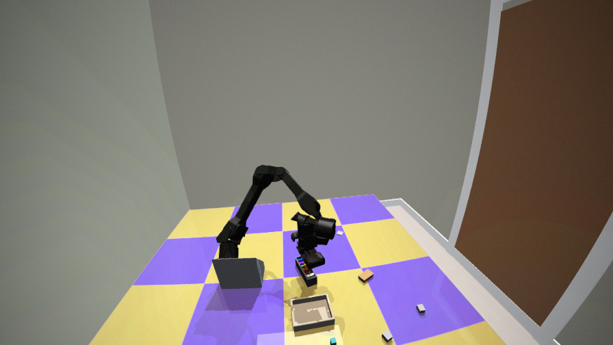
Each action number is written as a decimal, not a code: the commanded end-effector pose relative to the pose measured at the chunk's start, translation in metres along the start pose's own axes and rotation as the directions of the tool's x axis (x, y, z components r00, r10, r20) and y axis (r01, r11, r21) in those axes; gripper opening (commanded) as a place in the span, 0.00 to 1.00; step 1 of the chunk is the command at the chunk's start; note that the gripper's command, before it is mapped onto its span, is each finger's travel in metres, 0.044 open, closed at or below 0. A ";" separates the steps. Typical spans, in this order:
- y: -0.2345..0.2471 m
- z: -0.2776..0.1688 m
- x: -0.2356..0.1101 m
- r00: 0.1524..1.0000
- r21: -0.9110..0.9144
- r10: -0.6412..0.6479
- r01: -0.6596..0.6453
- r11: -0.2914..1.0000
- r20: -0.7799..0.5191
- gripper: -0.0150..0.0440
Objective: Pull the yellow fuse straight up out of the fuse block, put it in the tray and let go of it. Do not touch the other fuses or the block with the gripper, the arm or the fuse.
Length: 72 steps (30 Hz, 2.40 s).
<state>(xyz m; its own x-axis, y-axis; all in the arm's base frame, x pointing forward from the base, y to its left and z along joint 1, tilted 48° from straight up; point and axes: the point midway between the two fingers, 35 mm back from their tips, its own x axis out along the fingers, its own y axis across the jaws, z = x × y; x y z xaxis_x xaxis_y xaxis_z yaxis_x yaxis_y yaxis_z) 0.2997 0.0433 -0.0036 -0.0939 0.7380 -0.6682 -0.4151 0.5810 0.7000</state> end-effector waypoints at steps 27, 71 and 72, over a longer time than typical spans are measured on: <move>-0.088 -0.019 -0.024 1.000 -0.005 -0.020 0.020 1.000 0.001 0.25; -0.152 -0.050 0.017 1.000 -0.014 -0.017 0.017 1.000 0.000 0.30; -0.152 -0.050 0.017 1.000 -0.014 -0.017 0.017 1.000 0.000 0.34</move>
<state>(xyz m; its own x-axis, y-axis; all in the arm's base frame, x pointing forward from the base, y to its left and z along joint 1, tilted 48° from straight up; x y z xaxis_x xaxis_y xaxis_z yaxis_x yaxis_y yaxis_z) 0.3152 -0.0488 -0.1343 -0.0882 0.7280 -0.6799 -0.4290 0.5882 0.6855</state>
